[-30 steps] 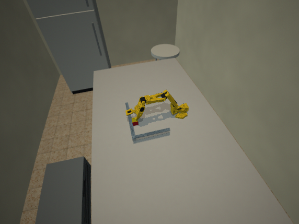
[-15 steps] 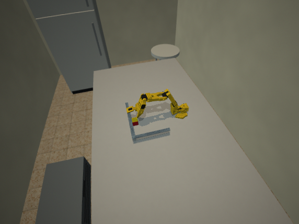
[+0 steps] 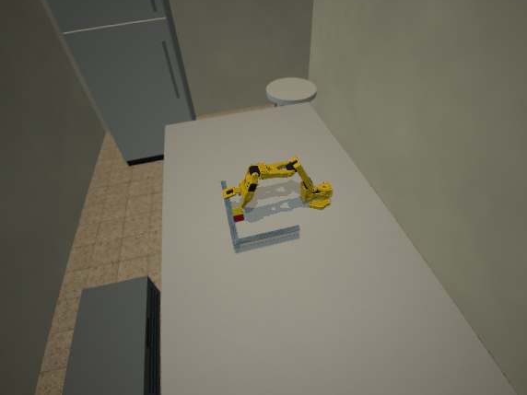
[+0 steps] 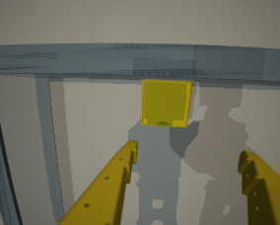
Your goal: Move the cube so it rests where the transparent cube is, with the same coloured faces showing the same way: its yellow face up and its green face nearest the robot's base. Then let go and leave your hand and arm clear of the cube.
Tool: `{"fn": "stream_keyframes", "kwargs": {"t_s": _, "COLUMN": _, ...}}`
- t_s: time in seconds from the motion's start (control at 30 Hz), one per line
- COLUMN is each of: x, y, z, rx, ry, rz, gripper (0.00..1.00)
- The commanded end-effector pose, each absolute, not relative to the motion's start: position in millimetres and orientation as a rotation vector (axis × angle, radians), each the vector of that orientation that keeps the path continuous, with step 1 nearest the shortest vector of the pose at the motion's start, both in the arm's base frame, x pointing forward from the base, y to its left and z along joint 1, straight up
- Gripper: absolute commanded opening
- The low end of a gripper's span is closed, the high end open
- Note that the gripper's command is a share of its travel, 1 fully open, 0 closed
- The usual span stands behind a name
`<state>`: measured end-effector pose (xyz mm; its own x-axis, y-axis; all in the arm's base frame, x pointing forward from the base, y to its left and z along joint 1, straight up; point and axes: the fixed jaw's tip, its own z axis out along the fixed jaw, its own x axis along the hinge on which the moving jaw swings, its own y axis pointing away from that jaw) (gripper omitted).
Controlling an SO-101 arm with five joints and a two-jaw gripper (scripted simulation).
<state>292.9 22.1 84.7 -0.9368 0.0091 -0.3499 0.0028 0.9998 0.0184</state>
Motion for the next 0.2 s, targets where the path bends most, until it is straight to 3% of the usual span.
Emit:
{"fn": "stream_keyframes", "kwargs": {"t_s": 0.0, "x": 297.1, "y": 22.2, "z": 102.0, "rx": 0.010, "ry": 2.714, "rz": 0.031, "gripper": 0.35}}
{"fn": "stream_keyframes", "kwargs": {"t_s": 0.17, "x": 297.1, "y": 22.2, "z": 102.0, "rx": 0.010, "ry": 2.714, "rz": 0.031, "gripper": 0.35}}
